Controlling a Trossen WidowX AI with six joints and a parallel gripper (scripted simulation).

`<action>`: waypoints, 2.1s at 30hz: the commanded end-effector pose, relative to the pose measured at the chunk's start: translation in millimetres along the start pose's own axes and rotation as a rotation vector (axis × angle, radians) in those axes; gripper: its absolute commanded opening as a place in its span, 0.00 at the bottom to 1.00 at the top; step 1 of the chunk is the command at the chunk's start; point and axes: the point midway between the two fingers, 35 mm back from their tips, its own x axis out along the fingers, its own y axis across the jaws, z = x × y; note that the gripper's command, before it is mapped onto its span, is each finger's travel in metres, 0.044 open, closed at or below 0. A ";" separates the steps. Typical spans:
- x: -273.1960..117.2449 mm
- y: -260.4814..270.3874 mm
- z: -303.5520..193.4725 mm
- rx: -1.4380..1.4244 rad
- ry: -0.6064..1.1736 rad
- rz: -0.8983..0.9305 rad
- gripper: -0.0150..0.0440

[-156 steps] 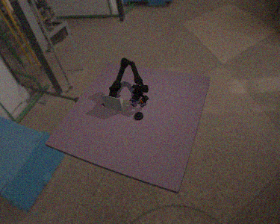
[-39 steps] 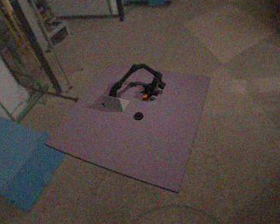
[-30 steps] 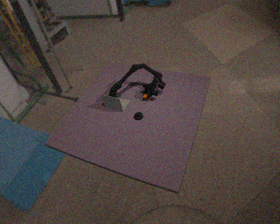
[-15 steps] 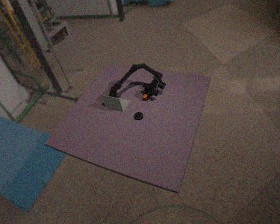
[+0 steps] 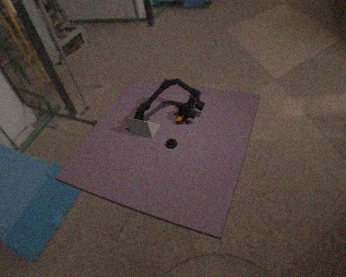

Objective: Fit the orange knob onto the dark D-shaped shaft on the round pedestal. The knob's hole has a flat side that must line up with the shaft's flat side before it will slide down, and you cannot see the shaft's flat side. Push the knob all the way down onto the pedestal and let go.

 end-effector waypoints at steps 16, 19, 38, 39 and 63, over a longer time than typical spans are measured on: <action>-1.9 -0.3 -0.4 0.006 0.003 0.002 0.56; -2.9 -1.8 -2.6 -0.005 -0.036 0.043 0.56; -1.9 -2.0 -2.8 -0.011 -0.047 0.051 0.69; -1.9 -2.0 -2.8 -0.011 -0.047 0.051 0.69; -9.2 -1.6 5.7 -0.012 -0.035 0.066 1.00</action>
